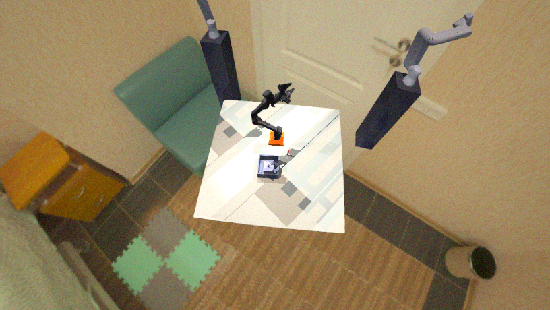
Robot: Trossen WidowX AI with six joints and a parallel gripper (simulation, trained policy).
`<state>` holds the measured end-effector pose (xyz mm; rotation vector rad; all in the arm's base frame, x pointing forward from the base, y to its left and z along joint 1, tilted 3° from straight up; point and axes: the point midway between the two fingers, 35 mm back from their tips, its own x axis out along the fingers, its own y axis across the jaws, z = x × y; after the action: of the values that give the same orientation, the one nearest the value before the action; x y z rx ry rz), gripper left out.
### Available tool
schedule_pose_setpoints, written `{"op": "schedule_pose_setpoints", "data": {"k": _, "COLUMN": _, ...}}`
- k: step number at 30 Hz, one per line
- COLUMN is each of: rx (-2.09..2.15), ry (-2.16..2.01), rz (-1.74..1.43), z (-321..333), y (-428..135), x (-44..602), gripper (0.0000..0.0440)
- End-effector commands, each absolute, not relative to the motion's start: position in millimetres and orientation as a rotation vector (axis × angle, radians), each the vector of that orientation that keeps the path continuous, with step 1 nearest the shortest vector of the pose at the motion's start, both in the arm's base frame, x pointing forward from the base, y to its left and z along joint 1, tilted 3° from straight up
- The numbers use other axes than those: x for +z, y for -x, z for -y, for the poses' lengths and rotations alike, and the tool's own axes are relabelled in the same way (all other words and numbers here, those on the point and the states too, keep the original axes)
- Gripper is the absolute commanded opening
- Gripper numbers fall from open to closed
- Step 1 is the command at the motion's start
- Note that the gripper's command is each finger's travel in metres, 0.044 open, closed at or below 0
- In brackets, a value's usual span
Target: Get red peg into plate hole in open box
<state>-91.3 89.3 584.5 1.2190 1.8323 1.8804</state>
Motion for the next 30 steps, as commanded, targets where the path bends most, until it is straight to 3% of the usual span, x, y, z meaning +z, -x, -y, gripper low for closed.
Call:
{"op": "schedule_pose_setpoints", "data": {"k": 1, "rx": 1.761, "ry": -1.25, "rz": -1.803, "z": -114, "y": 85, "x": 573, "gripper": 0.044}}
{"op": "schedule_pose_setpoints", "data": {"k": 16, "rx": 1.193, "ry": -1.357, "rz": -1.608, "z": -205, "y": 21, "x": 500, "gripper": 0.044}}
{"op": "schedule_pose_setpoints", "data": {"k": 30, "rx": 0.677, "ry": -1.327, "rz": -1.434, "z": -240, "y": -61, "x": 407, "gripper": 0.044}}
